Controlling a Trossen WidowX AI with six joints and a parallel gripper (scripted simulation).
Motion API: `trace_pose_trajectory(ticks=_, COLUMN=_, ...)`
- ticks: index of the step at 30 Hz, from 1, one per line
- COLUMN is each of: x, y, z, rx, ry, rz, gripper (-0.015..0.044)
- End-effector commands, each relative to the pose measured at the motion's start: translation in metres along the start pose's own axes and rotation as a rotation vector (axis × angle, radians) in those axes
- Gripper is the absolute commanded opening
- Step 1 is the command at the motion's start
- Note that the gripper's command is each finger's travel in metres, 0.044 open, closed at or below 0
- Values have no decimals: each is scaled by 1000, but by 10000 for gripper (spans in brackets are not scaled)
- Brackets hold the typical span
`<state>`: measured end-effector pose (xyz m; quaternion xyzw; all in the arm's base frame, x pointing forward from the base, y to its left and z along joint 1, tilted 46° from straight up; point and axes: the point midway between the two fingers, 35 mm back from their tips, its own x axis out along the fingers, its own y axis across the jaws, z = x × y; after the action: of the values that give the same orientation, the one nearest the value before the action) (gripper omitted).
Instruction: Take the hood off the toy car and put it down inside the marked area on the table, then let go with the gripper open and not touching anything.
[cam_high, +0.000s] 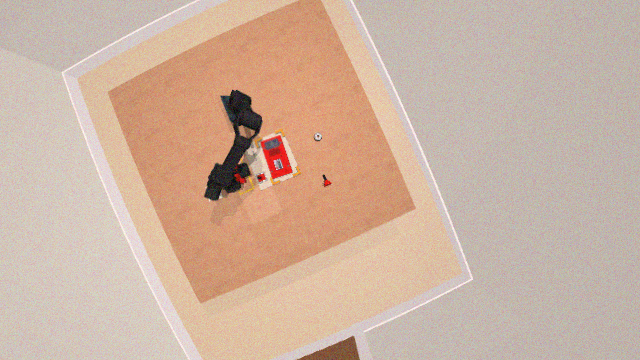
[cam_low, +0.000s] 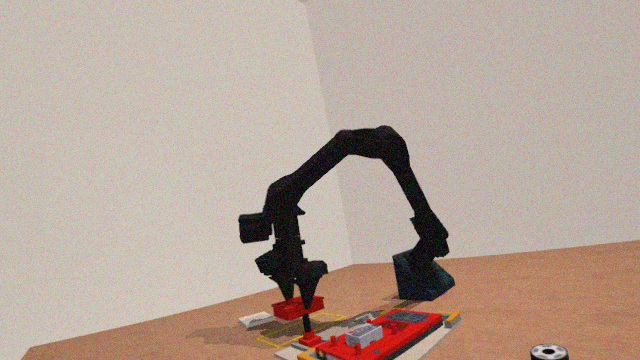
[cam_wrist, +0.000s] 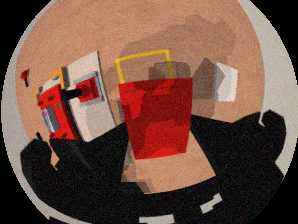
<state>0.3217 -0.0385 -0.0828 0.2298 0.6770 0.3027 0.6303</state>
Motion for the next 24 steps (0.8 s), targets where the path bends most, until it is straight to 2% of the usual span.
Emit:
trace_pose_trajectory(ticks=1, x=3, y=1, z=0, rx=3, ry=-1, rz=4, gripper=0)
trace_pose_trajectory(ticks=24, x=16, y=2, z=-2, rx=2, ry=-1, rz=6, gripper=0)
